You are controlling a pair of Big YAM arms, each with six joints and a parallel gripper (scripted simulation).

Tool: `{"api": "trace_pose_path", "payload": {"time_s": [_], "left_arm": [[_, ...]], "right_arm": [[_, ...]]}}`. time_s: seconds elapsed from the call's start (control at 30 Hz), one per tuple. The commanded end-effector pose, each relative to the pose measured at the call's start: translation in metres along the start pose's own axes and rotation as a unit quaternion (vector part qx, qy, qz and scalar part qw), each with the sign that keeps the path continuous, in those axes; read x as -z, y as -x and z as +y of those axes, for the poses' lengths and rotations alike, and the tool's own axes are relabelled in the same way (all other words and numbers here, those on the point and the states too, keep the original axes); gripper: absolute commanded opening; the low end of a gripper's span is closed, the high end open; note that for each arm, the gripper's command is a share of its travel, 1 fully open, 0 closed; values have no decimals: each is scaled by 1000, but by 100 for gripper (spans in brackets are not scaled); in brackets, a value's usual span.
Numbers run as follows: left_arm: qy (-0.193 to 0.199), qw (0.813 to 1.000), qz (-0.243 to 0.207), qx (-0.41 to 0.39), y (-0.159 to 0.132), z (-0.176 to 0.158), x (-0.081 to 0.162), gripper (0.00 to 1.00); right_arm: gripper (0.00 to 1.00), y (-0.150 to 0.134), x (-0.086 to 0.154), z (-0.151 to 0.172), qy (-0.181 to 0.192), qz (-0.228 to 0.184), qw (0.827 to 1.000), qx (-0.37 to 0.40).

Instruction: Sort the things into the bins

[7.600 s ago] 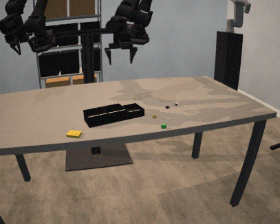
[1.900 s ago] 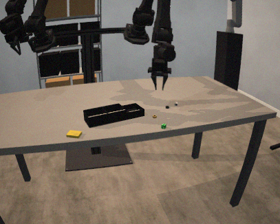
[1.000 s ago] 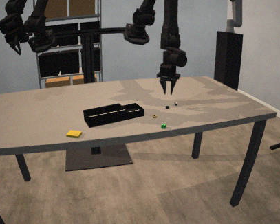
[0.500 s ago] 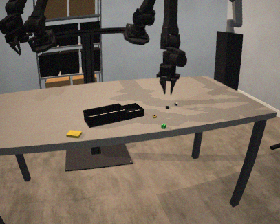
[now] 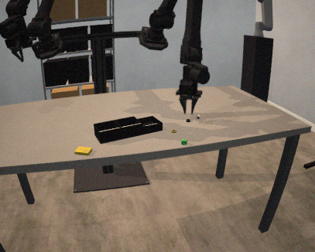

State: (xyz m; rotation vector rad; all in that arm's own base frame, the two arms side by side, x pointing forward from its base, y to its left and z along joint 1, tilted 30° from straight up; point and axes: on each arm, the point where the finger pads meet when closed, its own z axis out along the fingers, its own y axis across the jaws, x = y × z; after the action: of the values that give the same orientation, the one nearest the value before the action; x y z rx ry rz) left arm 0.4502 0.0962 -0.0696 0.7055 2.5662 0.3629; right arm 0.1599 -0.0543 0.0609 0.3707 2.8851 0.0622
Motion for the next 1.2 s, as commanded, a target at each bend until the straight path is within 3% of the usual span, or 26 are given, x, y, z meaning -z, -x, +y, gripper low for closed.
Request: {"api": "trace_pose_path", "payload": {"time_s": [0.0,0.13,0.33,0.4,0.63,1.07,1.1,1.17], "left_arm": [[1,1000,-1,-6,-3,2,-16,30],[1,1000,-1,-6,-2,3,-25,30],[6,1000,-6,-7,7,10,-14,30],[0,1000,0,-6,-1,3,-27,30],[1,1000,0,-6,-2,3,-37,30],[-1,1000,2,-6,-3,3,-34,30],[0,1000,0,-3,0,1,-31,11],[0,1000,0,-3,0,1,-31,11]], "right_arm": [[100,4,2,-2,-2,-12,1000,-7],[100,4,2,-2,-2,-12,1000,-7],[100,4,2,-2,-2,-12,1000,-7],[100,4,2,-2,-2,-12,1000,-7],[100,4,2,-2,-2,-12,1000,-7],[100,4,2,-2,-2,-12,1000,-7],[100,4,2,-2,-2,-12,1000,-7],[100,4,2,-2,-2,-12,1000,-7]]}}
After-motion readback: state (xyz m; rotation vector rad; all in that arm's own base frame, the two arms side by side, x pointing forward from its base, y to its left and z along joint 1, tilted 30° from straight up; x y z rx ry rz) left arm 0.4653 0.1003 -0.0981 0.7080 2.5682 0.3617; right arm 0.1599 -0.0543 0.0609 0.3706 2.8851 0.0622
